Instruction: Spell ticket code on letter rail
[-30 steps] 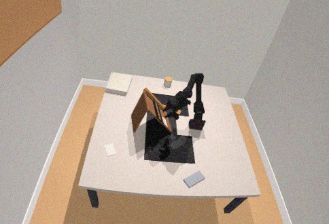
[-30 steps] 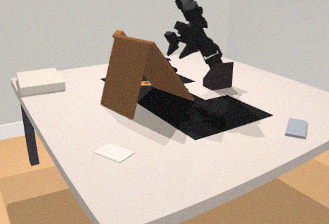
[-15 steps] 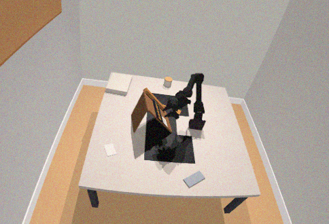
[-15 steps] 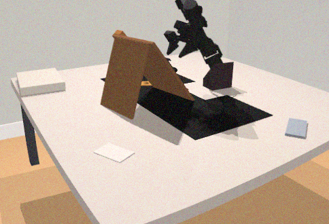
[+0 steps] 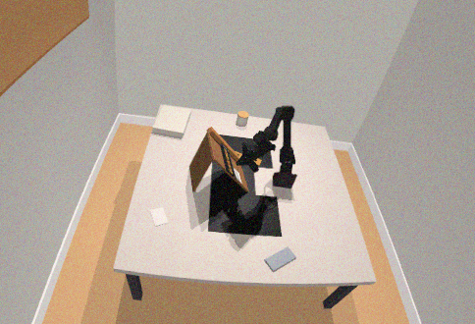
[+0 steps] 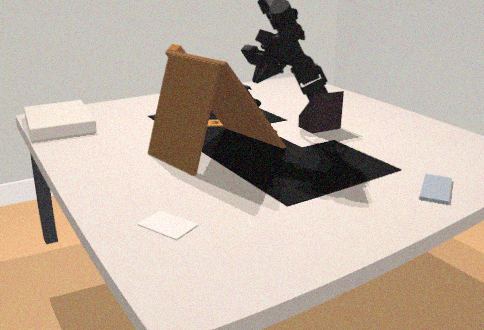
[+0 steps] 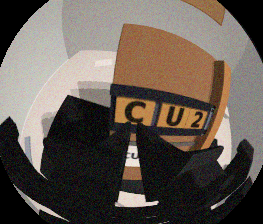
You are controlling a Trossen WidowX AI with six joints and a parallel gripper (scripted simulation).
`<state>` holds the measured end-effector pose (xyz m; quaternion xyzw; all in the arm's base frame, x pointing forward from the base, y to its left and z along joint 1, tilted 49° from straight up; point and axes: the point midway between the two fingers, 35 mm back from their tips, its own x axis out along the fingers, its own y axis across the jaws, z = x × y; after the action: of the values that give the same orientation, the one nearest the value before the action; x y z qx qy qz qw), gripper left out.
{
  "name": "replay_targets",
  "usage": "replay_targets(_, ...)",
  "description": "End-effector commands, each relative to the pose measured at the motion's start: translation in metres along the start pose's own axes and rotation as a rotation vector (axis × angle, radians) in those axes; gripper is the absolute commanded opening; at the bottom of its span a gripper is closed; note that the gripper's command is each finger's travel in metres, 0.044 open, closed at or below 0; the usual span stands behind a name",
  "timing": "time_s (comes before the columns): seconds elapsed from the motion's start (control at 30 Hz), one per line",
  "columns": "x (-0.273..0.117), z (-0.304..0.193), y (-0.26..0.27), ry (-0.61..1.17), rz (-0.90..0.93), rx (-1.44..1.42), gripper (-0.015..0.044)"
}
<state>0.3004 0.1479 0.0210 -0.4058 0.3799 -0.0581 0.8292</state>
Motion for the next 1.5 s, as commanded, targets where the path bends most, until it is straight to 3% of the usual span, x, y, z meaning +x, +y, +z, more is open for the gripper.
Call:
replay_targets(0.0, 0.000, 0.000, 0.000, 0.000, 0.000, 0.000, 0.0000)
replay_targets(0.23, 0.002, 0.002, 0.003, 0.020, 0.008, -0.004, 0.0000)
replay_targets(0.5, 0.016, 0.017, 0.027, 0.284, 0.070, -0.020, 0.0000)
replay_targets(0.9, 0.019, 0.024, 0.031, 0.685, 0.000, 0.012, 0.0000)
replay_targets(1.47, 0.020, 0.025, 0.030, 0.691, -0.002, 0.013, 0.0000)
